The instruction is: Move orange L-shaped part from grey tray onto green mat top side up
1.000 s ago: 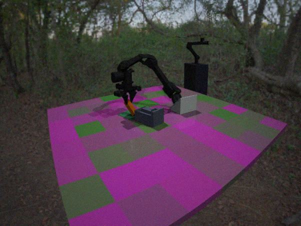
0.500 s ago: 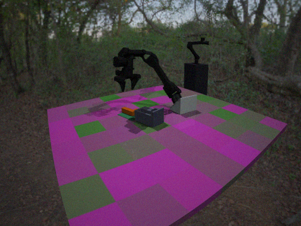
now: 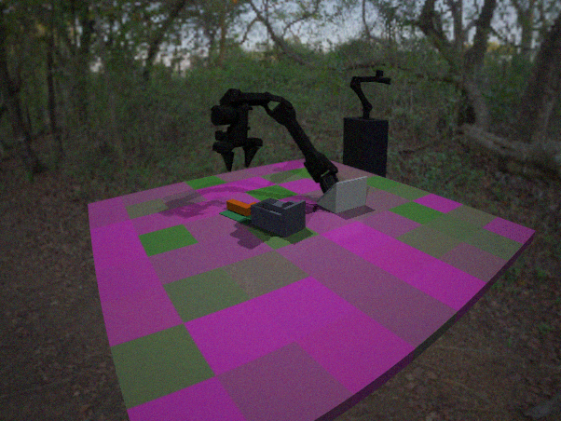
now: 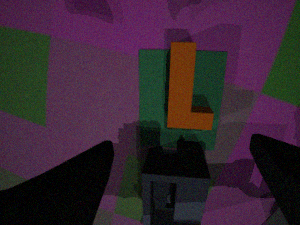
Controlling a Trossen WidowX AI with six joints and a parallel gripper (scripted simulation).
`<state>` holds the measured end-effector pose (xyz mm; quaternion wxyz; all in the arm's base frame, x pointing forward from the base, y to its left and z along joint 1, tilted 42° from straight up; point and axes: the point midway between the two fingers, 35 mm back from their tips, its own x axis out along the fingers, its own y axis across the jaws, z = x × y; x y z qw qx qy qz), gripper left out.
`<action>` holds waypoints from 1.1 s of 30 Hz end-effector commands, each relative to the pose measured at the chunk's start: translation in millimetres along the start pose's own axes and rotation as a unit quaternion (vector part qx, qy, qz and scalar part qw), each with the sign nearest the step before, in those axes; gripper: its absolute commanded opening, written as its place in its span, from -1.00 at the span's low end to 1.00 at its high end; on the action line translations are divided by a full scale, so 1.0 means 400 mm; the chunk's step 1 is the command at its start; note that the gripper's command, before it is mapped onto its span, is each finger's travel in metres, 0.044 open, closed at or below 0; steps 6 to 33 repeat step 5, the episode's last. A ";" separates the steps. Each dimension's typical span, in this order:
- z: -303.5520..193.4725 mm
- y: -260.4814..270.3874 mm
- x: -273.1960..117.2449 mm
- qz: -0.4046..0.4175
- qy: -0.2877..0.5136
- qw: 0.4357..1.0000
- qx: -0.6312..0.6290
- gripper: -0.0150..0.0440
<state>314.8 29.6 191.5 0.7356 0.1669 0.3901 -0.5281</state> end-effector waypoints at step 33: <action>-0.001 0.001 0.001 0.000 0.000 1.000 -0.001 0.86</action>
